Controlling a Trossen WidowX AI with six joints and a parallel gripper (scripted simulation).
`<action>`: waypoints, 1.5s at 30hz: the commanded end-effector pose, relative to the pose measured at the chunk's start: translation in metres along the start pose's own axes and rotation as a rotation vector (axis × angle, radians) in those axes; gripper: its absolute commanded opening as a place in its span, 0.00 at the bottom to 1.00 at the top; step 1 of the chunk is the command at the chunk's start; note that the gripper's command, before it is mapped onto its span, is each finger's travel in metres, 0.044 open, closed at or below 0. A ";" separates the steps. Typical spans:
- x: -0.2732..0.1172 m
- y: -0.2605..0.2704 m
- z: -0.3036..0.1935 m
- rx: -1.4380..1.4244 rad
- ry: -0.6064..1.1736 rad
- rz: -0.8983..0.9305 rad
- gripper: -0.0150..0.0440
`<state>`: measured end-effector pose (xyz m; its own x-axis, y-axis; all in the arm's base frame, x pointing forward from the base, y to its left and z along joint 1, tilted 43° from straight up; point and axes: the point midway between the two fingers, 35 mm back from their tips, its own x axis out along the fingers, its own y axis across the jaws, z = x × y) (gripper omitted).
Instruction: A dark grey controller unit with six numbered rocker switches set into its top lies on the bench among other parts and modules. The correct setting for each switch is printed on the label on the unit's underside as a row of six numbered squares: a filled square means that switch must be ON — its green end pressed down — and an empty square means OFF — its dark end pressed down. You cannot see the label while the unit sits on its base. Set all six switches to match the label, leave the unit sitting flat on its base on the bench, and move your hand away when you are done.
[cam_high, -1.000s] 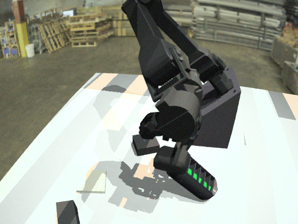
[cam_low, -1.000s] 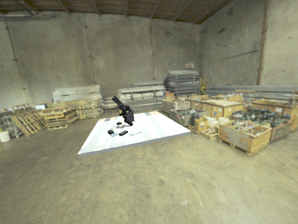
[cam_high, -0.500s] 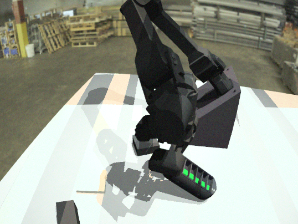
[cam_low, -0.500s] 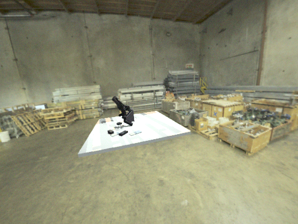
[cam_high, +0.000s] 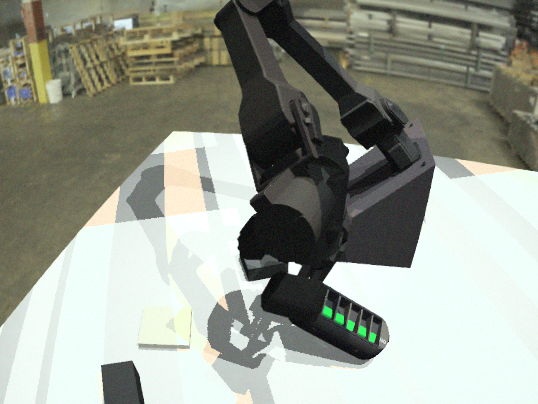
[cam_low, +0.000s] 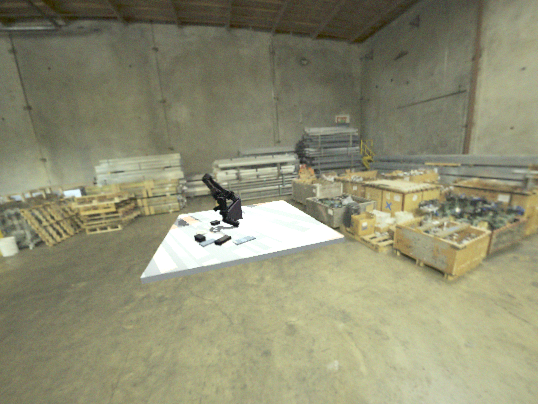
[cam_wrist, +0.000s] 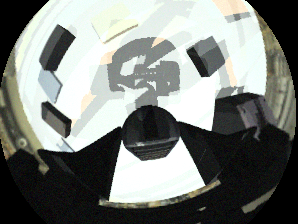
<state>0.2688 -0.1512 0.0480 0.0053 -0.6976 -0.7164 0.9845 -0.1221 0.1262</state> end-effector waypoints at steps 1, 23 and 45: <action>0.004 -0.005 -0.003 -0.018 0.020 -0.011 0.83; 0.018 -0.005 0.007 -0.018 0.019 -0.011 0.83; 0.033 -0.005 0.016 -0.018 0.017 -0.011 0.83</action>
<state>0.2641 -0.1848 0.0408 0.0041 -0.6959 -0.7181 0.9842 -0.1243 0.1260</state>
